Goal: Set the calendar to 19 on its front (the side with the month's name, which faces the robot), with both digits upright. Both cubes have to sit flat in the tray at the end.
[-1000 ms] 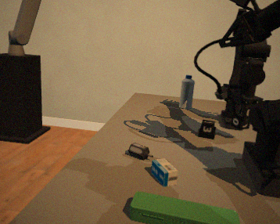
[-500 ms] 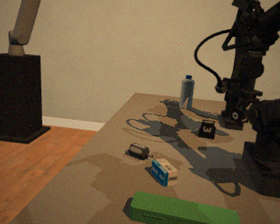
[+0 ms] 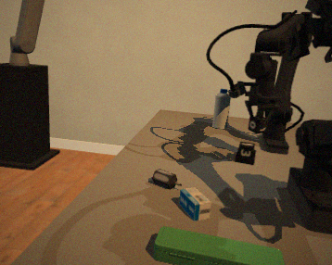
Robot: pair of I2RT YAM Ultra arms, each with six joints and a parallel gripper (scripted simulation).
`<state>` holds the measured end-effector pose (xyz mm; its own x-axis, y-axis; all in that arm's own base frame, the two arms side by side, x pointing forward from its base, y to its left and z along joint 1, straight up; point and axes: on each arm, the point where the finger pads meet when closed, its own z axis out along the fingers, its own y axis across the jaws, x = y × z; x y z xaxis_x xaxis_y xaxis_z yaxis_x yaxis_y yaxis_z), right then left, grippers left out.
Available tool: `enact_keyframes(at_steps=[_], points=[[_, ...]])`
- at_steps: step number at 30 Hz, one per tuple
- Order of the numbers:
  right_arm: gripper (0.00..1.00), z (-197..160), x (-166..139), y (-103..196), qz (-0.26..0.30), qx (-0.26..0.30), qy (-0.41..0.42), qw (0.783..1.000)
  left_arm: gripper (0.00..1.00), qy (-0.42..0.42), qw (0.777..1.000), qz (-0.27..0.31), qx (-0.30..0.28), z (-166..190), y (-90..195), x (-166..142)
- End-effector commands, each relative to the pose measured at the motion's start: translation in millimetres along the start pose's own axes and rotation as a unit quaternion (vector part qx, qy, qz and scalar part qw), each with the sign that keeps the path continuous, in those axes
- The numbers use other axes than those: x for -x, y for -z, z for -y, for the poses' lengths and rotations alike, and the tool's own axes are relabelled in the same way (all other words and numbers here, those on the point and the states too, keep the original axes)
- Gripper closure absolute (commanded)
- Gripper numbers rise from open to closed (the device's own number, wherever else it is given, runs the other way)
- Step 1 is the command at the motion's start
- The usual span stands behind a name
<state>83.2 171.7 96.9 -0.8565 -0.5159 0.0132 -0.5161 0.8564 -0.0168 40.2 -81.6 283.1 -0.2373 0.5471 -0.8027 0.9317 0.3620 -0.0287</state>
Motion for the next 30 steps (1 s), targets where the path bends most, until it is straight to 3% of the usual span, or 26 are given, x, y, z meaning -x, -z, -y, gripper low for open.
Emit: enact_keyframes(at_steps=[1,10,13,21,23,30], points=[[0.6,14.3,3.8,6.7,0.007,0.006,0.03,0.999,0.0,-0.024,0.999,0.009,-0.02,11.3,9.7,-2.6],[0.6,23.1,16.7,6.7,-0.002,-0.007,0.005,1.0,0.0,-0.023,0.999,0.01,-0.019,10.9,10.1,-2.6],[0.6,22.5,17.2,6.7,-0.001,-0.006,0.034,0.999,0.0,-0.023,0.999,0.01,-0.019,10.9,10.1,-2.6],[0.6,20.6,17.6,5.5,0.015,0.006,0.224,0.974,0.0,-0.024,1.0,0.007,-0.019,11.3,5.7,-1.2],[0.6,20.6,17.6,5.5,0.015,0.006,0.224,0.974,0.0,-0.024,1.0,0.007,-0.019,11.3,5.7,-1.2],[0.6,21.6,14.7,0.9,0.016,0.008,0.373,0.928,0.0,-0.024,1.0,0.007,-0.019,11.3,5.7,-1.2]])
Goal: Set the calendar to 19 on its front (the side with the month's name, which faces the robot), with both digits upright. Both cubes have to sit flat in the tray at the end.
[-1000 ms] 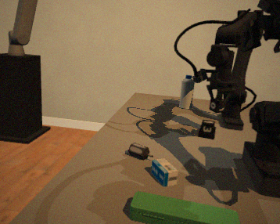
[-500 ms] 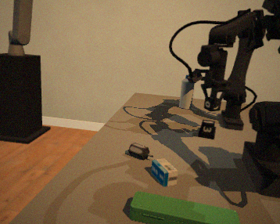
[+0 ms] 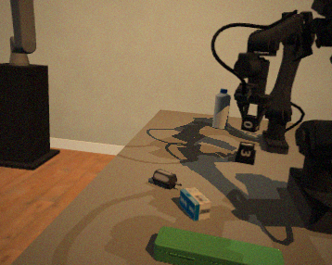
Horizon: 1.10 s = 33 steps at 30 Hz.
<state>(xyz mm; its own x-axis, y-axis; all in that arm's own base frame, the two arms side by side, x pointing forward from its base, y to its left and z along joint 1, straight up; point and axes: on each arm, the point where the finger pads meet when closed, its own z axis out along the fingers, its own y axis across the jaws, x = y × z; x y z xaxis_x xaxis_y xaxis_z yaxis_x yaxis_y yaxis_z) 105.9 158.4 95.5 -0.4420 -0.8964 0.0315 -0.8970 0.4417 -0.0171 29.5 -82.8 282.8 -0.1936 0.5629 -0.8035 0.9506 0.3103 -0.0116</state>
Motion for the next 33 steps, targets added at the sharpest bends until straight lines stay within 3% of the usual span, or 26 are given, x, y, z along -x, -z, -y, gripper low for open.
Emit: enact_keyframes(at_steps=[1,7,17,33], points=[[0.6,-0.2,2.4,2.3,0.025,0.008,0.113,0.993,0.0,0.0,1.0,0.007,-0.002,1.0,3.8,1.0],[0.6,0.3,2.7,2.3,0.029,0.008,0.173,0.985,0.0,0.0,1.0,0.007,-0.002,1.0,3.8,1.0],[0.6,0.7,4.4,-0.4,0.033,0.007,0.169,0.985,0.0,0.0,1.0,0.007,-0.002,1.0,3.8,1.0],[0.6,0.7,8.7,-33.6,0.032,0.006,0.169,0.985,0.0,0.0,1.0,0.007,-0.002,1.0,3.8,1.0]])
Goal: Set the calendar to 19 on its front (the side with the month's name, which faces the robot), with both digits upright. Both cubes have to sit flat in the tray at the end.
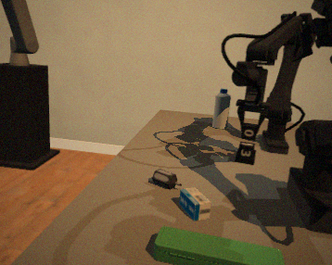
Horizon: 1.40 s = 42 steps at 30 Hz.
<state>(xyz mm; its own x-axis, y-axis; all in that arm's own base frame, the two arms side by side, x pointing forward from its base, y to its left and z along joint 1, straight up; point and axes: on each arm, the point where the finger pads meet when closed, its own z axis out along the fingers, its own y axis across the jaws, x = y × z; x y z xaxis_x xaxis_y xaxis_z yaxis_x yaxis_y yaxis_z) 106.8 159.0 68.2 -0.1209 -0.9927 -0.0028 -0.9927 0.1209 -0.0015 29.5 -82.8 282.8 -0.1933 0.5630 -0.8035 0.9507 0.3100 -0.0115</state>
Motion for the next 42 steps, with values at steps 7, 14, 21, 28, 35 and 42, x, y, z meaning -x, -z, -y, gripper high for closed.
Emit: enact_keyframes(at_steps=[7,14,21,28,35,42], points=[[0.6,1.4,3.0,-21.1,0.008,0.002,0.001,1.0,0.0,0.0,1.0,0.007,-0.002,1.0,3.8,1.0],[0.6,-1.2,-2.0,-23.5,-0.003,0.007,0.001,1.0,0.0,0.0,1.0,0.007,-0.002,1.0,3.8,1.0],[0.6,5.1,21.0,-24.6,0.023,-0.006,-0.007,1.0,0.0,0.0,1.0,0.007,-0.002,1.0,3.8,1.0],[0.6,2.0,22.5,-30.5,0.01,-0.001,0.0,1.0,0.0,0.0,1.0,0.007,-0.002,1.0,3.8,1.0],[0.6,2.8,22.6,-28.7,0.014,-0.002,-0.001,1.0,0.0,0.0,1.0,0.007,-0.002,1.0,3.8,1.0],[0.6,0.9,15.8,-35.7,0.011,-0.002,-0.002,1.0,0.0,0.0,1.0,0.007,-0.002,1.0,3.8,1.0]])
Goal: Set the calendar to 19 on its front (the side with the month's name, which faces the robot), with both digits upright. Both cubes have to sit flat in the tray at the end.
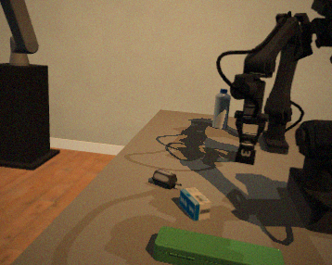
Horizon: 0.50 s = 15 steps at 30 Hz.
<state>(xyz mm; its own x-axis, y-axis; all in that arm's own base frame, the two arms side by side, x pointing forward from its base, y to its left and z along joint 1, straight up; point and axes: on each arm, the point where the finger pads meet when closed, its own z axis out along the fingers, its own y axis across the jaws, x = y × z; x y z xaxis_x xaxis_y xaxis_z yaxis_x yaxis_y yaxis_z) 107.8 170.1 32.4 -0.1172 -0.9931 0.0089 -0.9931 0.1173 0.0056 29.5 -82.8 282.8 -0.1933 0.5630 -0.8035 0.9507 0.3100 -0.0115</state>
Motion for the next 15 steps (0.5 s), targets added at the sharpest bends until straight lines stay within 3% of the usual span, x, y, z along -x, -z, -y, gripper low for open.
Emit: enact_keyframes(at_steps=[1,15], points=[[0.6,1.1,6.0,-1.0,0.019,-0.007,-0.003,1.0,0.0,0.0,1.0,0.007,-0.002,1.0,3.8,1.0],[0.6,-3.8,2.0,-30.2,0.003,0.005,-0.002,1.0,0.0,0.0,1.0,0.007,-0.002,1.0,3.8,1.0]])
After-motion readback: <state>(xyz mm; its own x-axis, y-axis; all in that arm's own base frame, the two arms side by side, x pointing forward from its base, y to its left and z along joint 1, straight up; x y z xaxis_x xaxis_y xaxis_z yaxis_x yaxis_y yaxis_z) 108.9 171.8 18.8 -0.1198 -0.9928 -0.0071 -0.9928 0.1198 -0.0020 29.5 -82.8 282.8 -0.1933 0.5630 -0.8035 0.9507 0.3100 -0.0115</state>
